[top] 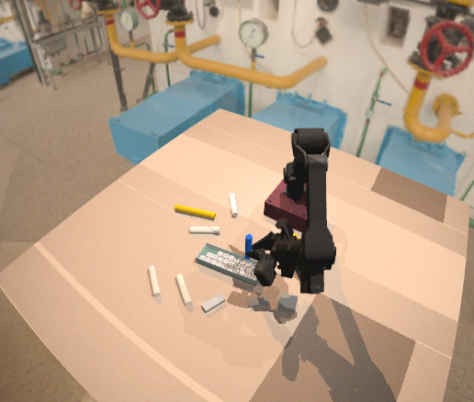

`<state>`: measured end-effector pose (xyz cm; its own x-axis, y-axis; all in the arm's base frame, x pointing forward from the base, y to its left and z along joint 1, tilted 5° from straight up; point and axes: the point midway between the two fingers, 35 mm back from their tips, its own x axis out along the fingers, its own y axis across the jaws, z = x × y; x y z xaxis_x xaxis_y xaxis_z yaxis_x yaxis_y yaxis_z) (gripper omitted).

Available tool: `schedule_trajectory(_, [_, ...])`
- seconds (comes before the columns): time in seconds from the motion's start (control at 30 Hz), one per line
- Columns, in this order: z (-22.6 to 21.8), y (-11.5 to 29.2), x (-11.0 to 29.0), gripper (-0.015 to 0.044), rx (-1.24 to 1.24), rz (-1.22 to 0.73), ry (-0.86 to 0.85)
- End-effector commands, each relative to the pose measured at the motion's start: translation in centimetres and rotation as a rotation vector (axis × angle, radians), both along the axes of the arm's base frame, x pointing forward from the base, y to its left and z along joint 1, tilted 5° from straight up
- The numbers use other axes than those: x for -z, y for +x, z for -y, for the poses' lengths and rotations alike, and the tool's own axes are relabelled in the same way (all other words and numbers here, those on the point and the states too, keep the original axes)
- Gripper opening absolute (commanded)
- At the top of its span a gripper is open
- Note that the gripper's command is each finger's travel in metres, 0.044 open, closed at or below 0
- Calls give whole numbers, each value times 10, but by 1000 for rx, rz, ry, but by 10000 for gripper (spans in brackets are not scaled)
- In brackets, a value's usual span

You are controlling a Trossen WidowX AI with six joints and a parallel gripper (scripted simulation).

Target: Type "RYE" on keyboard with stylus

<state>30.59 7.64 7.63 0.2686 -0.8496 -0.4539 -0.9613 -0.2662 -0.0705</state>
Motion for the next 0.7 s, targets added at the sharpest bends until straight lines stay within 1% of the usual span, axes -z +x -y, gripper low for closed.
schedule_trajectory(0.0, [-4, -1, -1, 0, 11, 9, 2])
schedule_trajectory(0.17, [-3, 1, 16, 0, 10, 9, 3])
schedule_trajectory(0.3, [-3, 1, 18, 0, 10, 9, 3])
schedule_trajectory(0.4, [-4, 1, 19, 79, 10, 9, 3])
schedule_trajectory(0.67, [-4, 1, 22, 81, 10, 9, 3])
